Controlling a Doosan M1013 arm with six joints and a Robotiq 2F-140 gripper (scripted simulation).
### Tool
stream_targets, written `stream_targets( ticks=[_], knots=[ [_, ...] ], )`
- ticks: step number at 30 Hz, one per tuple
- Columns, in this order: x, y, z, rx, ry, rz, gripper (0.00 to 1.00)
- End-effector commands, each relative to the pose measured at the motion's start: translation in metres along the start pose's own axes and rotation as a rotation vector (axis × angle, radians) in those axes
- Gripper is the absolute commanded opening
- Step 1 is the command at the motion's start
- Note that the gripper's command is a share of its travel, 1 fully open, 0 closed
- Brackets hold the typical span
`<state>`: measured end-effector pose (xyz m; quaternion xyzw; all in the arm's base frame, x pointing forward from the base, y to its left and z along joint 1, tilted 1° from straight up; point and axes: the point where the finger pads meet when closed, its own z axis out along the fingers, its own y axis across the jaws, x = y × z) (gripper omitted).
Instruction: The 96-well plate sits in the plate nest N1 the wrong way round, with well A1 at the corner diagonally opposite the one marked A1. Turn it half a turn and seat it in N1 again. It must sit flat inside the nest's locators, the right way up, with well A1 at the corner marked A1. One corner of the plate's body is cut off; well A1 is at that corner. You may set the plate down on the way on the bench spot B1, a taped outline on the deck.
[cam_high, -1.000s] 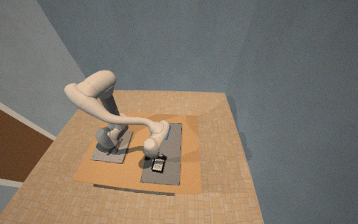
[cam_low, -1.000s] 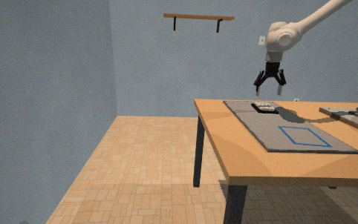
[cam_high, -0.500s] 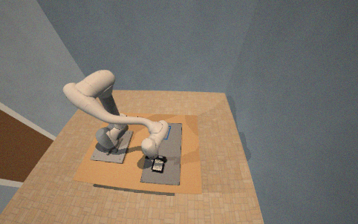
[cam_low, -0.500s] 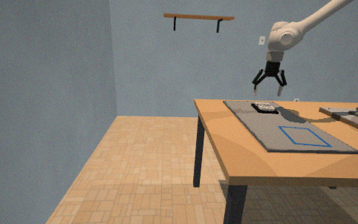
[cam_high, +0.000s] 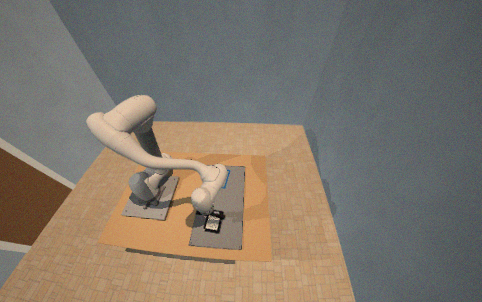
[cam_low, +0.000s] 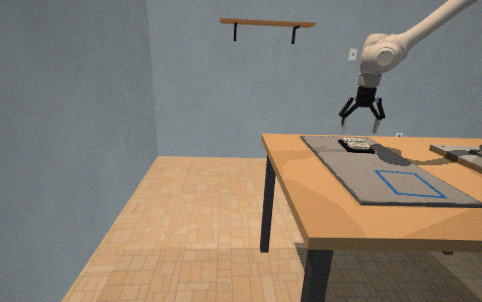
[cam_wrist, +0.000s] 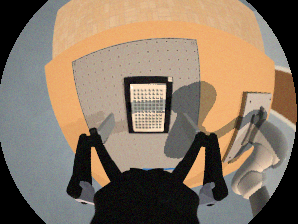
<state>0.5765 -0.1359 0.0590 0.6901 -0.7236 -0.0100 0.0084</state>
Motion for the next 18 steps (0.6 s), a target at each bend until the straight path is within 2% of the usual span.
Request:
stream_targets(
  ticks=[1, 18],
  knots=[
    [0.000, 0.000, 0.003, 0.000, 0.000, 0.000, 1.00],
    [0.000, 0.000, 0.028, 0.000, 0.000, 0.000, 1.00]
  ],
)
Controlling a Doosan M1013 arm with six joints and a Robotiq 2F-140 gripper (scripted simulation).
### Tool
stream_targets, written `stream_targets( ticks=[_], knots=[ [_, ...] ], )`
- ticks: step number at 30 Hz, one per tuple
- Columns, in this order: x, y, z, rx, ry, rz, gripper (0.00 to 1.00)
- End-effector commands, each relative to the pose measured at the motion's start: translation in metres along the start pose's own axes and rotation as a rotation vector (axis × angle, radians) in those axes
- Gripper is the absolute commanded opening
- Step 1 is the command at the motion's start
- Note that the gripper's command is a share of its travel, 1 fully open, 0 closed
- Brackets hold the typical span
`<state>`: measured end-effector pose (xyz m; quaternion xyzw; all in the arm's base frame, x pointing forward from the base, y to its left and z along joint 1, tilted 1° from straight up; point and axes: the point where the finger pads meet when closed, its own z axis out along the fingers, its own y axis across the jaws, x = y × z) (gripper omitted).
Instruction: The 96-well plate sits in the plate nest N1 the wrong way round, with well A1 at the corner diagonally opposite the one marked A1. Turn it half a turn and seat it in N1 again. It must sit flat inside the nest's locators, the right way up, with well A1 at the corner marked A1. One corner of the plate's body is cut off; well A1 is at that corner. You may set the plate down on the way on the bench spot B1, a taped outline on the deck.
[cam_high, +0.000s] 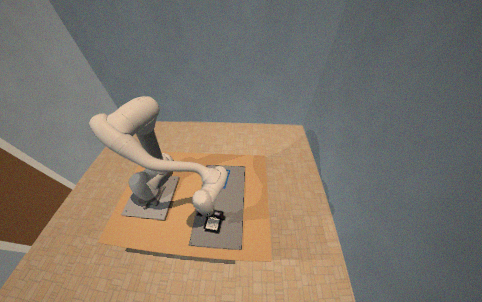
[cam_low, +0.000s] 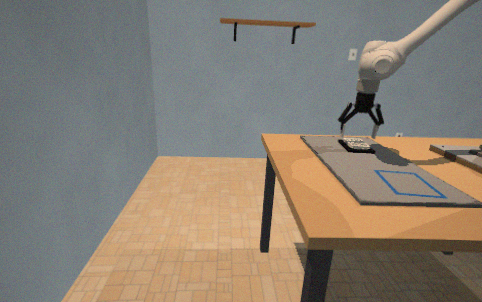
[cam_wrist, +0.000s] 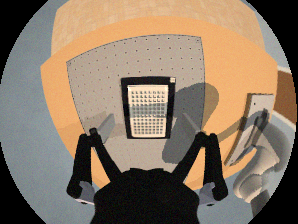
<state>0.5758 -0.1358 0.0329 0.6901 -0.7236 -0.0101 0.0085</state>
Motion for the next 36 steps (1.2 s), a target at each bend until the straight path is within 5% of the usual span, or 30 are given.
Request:
stream_targets(
  ticks=[1, 22, 23, 36],
  knots=[
    [0.000, 0.000, 0.004, 0.000, 0.000, 0.000, 1.00],
    [0.000, 0.000, 0.020, 0.000, 0.000, 0.000, 1.00],
    [0.000, 0.000, 0.020, 0.000, 0.000, 0.000, 0.00],
    [0.000, 0.000, 0.020, 0.000, 0.000, 0.000, 0.00]
  ],
)
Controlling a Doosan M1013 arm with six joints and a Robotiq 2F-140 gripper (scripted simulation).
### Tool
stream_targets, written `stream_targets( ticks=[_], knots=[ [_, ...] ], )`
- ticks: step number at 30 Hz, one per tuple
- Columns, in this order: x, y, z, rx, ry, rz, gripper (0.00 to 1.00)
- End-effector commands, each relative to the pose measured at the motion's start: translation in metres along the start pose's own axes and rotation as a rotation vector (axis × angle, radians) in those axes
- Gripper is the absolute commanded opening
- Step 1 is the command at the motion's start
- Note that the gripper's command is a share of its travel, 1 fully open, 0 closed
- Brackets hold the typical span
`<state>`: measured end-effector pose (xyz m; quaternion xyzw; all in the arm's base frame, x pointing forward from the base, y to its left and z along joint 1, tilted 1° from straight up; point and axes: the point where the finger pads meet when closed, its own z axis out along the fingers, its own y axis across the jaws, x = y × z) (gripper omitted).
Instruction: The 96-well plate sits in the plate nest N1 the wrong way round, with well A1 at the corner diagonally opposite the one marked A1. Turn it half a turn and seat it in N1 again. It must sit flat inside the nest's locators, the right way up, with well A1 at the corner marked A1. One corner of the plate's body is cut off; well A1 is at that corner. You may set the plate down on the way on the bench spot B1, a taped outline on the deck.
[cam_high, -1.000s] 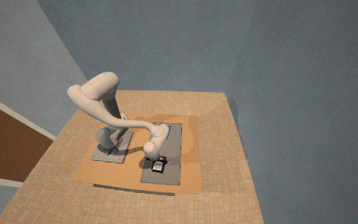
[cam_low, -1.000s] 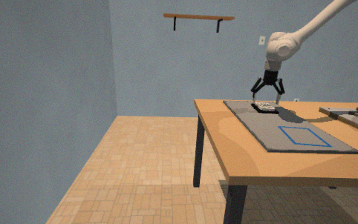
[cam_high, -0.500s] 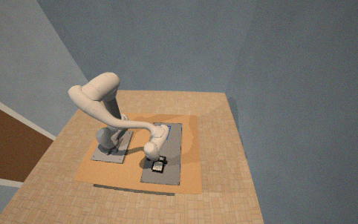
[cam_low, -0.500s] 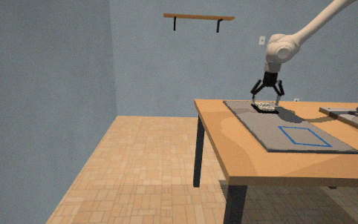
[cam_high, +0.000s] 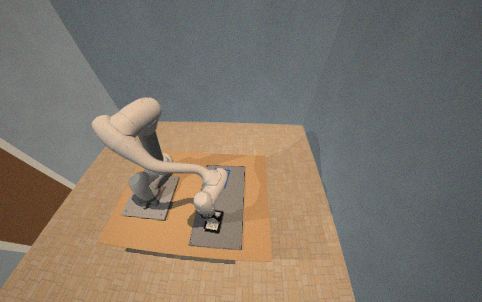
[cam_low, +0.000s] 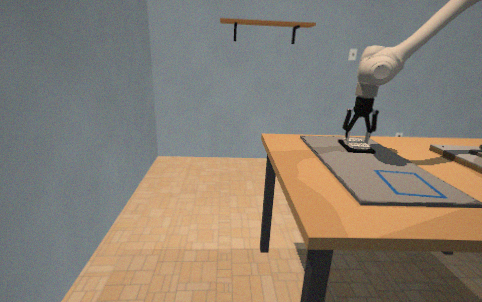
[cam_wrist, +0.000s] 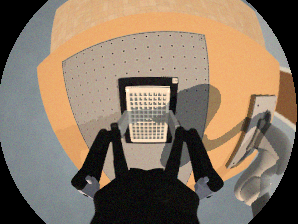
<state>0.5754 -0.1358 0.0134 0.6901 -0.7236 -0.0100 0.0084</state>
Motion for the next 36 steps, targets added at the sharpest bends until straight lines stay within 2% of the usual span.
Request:
stream_targets(
  ticks=[1, 21, 36],
  knots=[
    [0.000, 0.000, 0.000, 0.000, 0.000, 0.000, 0.00],
    [0.000, 0.000, 0.000, 0.000, 0.000, 0.000, 0.00],
    [0.000, 0.000, -0.021, 0.000, 0.000, 0.000, 0.00]
  ],
)
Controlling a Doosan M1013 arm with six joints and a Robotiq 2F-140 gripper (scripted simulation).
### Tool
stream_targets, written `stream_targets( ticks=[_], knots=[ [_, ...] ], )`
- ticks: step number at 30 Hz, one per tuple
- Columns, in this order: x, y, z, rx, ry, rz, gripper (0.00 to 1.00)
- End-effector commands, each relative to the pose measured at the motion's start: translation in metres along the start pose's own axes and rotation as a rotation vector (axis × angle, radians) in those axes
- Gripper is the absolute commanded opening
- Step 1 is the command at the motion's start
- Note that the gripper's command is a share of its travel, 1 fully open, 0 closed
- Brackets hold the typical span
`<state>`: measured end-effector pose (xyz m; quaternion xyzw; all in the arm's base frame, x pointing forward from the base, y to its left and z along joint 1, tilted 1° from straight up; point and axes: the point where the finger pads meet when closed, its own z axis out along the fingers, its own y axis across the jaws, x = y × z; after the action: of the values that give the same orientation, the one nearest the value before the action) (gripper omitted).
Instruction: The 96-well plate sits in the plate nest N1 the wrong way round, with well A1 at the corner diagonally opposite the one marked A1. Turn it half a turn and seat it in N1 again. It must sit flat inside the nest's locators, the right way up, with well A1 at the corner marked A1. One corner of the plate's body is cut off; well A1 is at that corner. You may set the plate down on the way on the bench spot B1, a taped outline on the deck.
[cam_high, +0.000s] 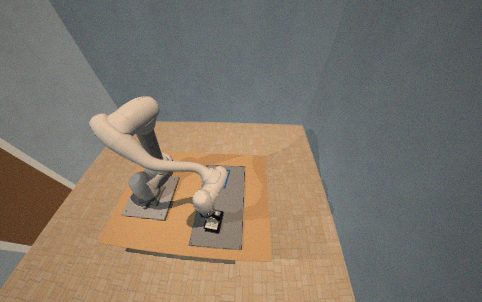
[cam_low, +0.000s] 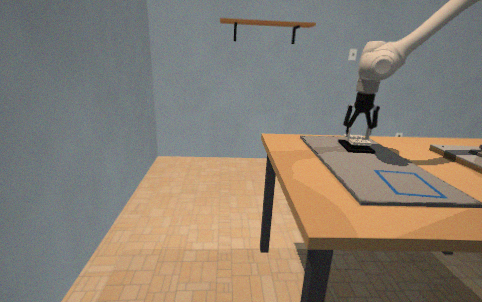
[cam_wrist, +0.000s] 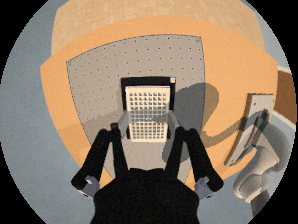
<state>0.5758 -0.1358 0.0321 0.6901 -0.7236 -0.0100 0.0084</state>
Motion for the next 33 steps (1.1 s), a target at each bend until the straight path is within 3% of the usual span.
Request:
stream_targets(
  ticks=[1, 26, 33],
  knots=[
    [0.000, 0.000, -0.004, 0.000, 0.000, 0.000, 0.00],
    [0.000, 0.000, -0.043, 0.000, 0.000, 0.000, 0.00],
    [0.000, 0.000, -0.044, 0.000, 0.000, 0.000, 0.00]
  ],
)
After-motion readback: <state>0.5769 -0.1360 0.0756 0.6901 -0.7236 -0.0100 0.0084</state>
